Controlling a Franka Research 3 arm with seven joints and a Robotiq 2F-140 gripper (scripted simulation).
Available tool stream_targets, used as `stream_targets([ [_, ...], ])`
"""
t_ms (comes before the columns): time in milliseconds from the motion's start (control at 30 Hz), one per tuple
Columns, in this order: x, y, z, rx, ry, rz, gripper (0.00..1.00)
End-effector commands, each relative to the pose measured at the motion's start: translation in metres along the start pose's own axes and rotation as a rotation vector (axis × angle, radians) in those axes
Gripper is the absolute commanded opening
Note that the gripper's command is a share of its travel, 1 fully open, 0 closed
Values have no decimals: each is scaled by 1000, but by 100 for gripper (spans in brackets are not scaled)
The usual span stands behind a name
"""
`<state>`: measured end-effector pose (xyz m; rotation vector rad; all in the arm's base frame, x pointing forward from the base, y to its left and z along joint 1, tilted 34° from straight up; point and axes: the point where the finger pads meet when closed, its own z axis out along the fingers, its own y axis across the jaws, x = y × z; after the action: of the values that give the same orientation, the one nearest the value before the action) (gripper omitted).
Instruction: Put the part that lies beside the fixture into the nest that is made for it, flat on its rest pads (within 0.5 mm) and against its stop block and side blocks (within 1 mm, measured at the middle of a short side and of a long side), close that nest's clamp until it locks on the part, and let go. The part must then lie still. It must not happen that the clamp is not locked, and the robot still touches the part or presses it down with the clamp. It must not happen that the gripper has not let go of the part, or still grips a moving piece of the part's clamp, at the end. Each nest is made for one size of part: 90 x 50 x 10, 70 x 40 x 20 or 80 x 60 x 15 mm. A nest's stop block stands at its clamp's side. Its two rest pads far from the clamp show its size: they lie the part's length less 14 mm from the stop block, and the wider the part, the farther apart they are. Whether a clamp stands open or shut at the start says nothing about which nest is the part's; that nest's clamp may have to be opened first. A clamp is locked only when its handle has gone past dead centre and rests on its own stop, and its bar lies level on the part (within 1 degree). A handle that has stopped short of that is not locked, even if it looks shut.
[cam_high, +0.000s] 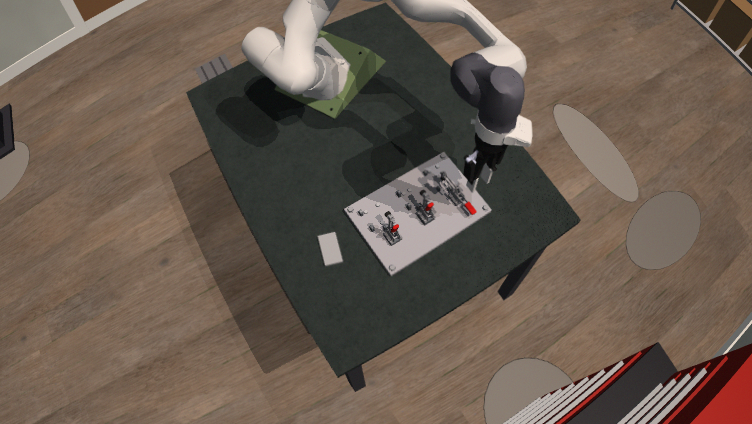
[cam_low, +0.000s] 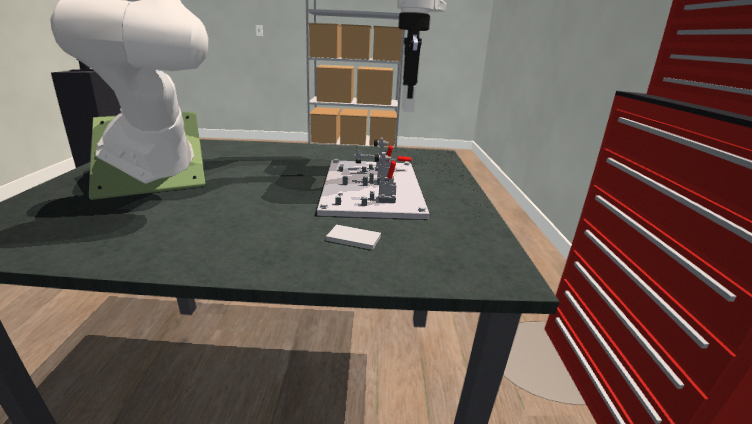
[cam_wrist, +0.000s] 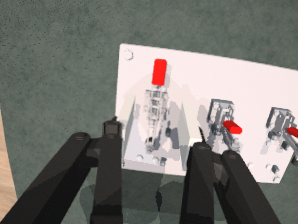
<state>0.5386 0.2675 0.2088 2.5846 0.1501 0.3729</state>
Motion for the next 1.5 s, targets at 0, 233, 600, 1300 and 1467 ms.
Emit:
stream_targets([
  [0,0,0,4,0,0,-3,28],
  [233,0,0,27,0,0,-3,28],
  [600,0,0,69,0,0,-3,28],
  [1300,0,0,112,0,0,-3,28],
  [1467,0,0,112,0,0,-3,28],
])
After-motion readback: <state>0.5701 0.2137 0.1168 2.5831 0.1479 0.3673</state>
